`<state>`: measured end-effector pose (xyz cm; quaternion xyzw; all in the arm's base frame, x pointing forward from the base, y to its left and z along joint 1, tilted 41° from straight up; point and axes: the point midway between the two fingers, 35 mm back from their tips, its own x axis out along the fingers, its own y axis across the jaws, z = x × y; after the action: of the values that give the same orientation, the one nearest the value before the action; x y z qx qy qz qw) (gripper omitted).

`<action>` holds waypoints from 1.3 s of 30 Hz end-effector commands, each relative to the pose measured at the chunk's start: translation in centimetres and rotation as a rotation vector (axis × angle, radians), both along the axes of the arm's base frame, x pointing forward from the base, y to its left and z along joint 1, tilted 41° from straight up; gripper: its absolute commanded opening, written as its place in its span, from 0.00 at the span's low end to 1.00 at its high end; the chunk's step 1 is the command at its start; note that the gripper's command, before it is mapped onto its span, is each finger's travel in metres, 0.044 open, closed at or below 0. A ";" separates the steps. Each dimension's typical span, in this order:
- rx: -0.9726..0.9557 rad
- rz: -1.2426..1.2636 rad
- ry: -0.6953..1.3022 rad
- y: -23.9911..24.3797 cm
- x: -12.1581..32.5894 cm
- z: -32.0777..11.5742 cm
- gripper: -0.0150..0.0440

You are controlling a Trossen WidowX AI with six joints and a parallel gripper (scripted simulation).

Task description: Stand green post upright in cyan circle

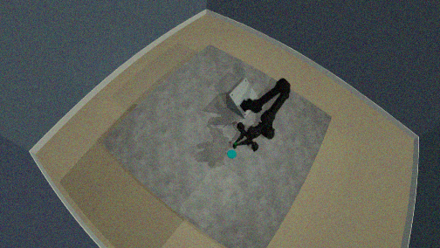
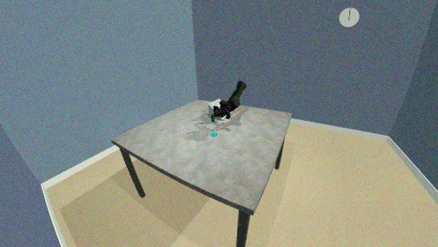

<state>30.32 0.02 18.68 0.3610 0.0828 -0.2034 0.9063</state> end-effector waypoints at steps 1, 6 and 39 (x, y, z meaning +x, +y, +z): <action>0.005 -0.011 -0.012 -0.1 -0.2 0.0 0.29; 0.005 -0.011 -0.012 -0.1 -0.2 0.0 0.29; 0.010 -0.011 -0.009 5.3 0.7 -6.1 0.29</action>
<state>31.24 4.87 13.36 0.3674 0.0795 -0.2037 0.9040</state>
